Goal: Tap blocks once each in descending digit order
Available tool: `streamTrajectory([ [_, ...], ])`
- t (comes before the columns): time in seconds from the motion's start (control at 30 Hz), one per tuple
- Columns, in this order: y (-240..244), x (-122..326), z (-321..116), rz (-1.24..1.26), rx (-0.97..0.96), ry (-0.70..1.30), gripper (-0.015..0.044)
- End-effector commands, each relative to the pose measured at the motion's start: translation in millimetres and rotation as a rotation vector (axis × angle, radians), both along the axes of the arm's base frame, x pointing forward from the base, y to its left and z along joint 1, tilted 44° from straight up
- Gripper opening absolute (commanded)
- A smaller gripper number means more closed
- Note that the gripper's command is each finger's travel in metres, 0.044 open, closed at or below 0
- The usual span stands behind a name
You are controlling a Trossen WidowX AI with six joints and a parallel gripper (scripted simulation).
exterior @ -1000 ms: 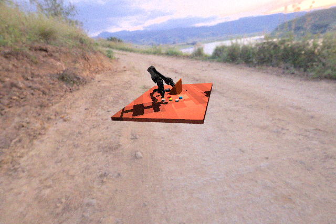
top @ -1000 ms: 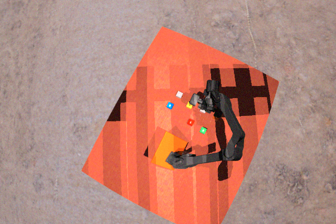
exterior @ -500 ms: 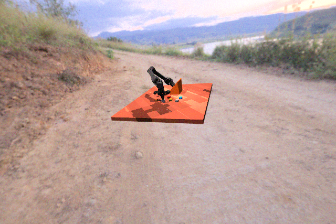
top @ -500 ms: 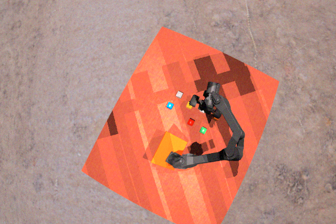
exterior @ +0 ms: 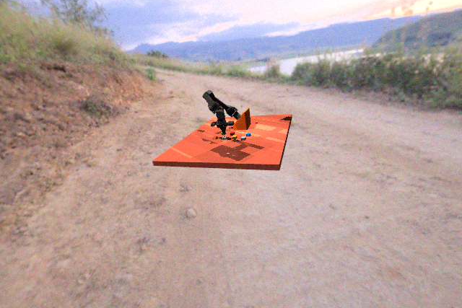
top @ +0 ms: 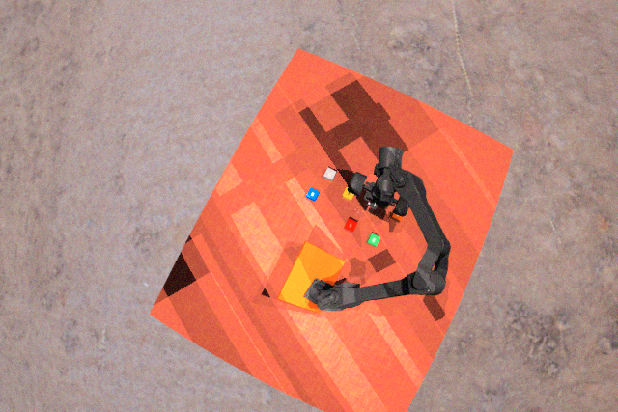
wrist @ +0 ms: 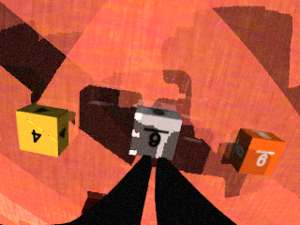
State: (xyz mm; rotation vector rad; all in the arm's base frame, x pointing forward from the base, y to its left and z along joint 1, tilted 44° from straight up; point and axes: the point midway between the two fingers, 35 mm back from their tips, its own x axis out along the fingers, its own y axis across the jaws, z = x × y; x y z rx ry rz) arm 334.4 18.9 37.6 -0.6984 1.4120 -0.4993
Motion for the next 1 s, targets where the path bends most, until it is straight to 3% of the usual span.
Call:
streamTrajectory([
  [0.0, 27, -1, 27, 0.003, 0.01, -0.011, 0.002],
  [0.1, 53, -8, 55, 0.002, 0.009, -0.011, 0.002],
  [0.27, 54, -8, 57, 0.002, 0.008, -0.011, 0.002],
  [0.5, 117, -38, -7, 0.002, 0.012, -0.01, 0.002],
  [0.7, 115, -37, -9, 0.002, 0.012, -0.01, 0.002],
  [0.87, 69, -28, -57, 0.004, 0.011, -0.01, 0.002],
  [0.97, 61, -28, -65, 0.002, 0.01, -0.012, 0.002],
])
